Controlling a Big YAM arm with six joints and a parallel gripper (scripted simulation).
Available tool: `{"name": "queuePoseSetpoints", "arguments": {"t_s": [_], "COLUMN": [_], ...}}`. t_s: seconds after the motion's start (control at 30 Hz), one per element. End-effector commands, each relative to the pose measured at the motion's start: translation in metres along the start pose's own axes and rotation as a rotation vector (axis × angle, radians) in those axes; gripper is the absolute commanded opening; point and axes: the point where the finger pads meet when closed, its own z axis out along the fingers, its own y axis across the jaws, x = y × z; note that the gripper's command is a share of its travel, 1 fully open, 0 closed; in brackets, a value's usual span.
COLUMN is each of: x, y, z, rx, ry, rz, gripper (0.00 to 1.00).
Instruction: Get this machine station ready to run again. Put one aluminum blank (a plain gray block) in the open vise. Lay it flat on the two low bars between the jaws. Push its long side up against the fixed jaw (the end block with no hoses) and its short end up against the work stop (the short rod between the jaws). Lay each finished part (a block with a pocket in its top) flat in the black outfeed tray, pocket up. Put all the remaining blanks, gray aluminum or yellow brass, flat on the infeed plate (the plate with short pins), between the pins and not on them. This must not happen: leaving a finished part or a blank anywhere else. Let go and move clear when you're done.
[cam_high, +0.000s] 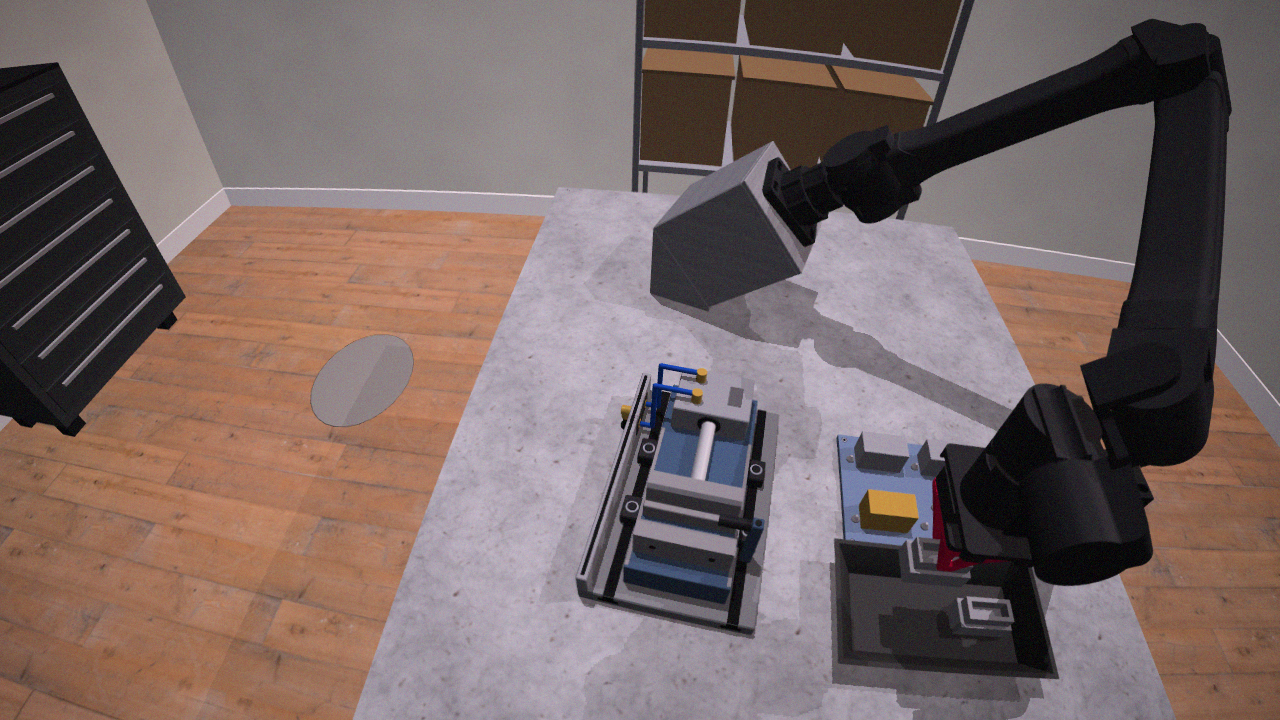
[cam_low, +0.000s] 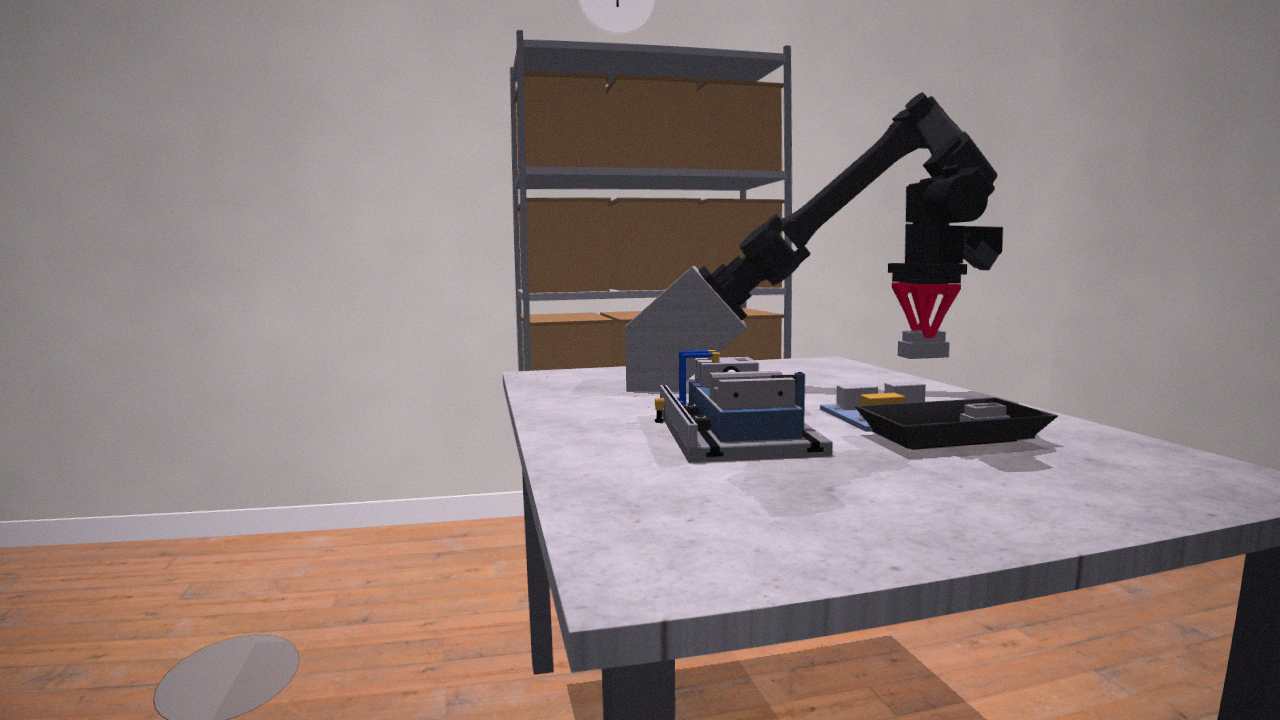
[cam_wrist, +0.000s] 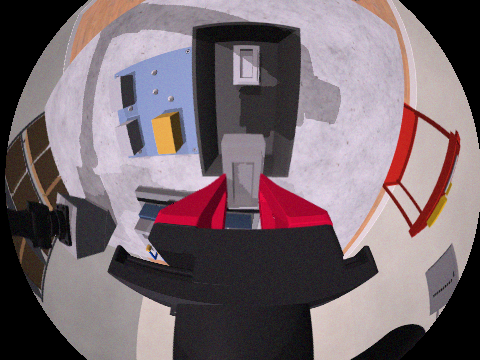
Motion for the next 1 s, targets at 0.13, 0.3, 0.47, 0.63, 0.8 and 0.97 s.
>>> {"name": "queuePoseSetpoints", "arguments": {"t_s": [0.13, 0.3, 0.47, 0.63, 0.8, 0.97], "x": [-0.0032, -0.0025, -0.0007, 0.0018, 0.0032, 0.0022], "y": [-0.0153, -0.016, -0.0168, -0.0175, -0.0177, -0.018], "z": [-0.0226, -0.0232, -0.0235, -0.0233, -0.023, -0.0245], "rx": [0.043, 0.042, 0.04, 0.036, 0.034, 0.036], "ry": [0.003, 0.003, 0.003, 0.003, 0.003, 0.003], "rz": [-0.012, -0.016, -0.016, -0.012, -0.01, -0.01], "gripper": [0.0, 0.0, 0.0, 0.0, 0.0, 0.0]}}
